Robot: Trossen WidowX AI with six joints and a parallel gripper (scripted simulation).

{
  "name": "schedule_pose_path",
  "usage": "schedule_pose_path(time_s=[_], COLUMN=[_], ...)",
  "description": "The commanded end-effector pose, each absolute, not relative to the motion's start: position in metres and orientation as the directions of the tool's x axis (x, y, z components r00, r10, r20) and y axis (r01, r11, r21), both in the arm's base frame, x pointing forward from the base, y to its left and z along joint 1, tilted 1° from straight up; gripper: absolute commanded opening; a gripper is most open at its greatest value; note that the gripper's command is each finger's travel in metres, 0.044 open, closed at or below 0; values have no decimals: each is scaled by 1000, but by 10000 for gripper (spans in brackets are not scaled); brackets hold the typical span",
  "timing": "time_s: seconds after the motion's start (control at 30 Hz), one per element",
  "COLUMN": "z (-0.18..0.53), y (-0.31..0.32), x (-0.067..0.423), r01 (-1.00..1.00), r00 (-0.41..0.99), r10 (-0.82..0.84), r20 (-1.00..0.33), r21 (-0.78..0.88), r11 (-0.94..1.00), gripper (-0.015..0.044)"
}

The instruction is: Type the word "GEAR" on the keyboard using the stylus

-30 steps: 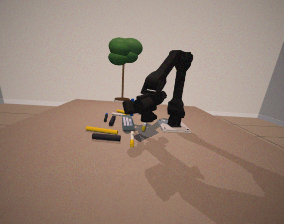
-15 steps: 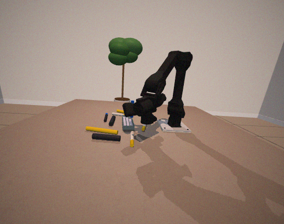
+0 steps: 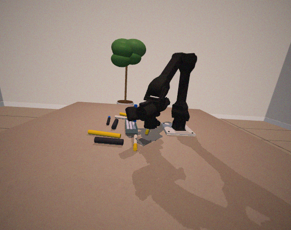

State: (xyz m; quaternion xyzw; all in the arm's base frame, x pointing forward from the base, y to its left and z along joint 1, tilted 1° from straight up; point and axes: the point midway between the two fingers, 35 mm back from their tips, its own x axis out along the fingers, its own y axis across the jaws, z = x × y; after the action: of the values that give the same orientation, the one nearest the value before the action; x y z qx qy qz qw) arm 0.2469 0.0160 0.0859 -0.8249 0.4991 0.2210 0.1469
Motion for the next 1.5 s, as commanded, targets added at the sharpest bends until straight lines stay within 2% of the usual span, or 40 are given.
schedule_pose_path(time_s=[0.0,1.13,1.47], z=[83,73,111], y=[15,15,15], x=[247,247,247], r01=[-887,-887,-887], r00=[404,404,404], r10=[-762,-762,-762], r20=[-506,-506,-506], r21=[-13,-13,-13], r11=[-462,-462,-462], gripper=[81,81,81])
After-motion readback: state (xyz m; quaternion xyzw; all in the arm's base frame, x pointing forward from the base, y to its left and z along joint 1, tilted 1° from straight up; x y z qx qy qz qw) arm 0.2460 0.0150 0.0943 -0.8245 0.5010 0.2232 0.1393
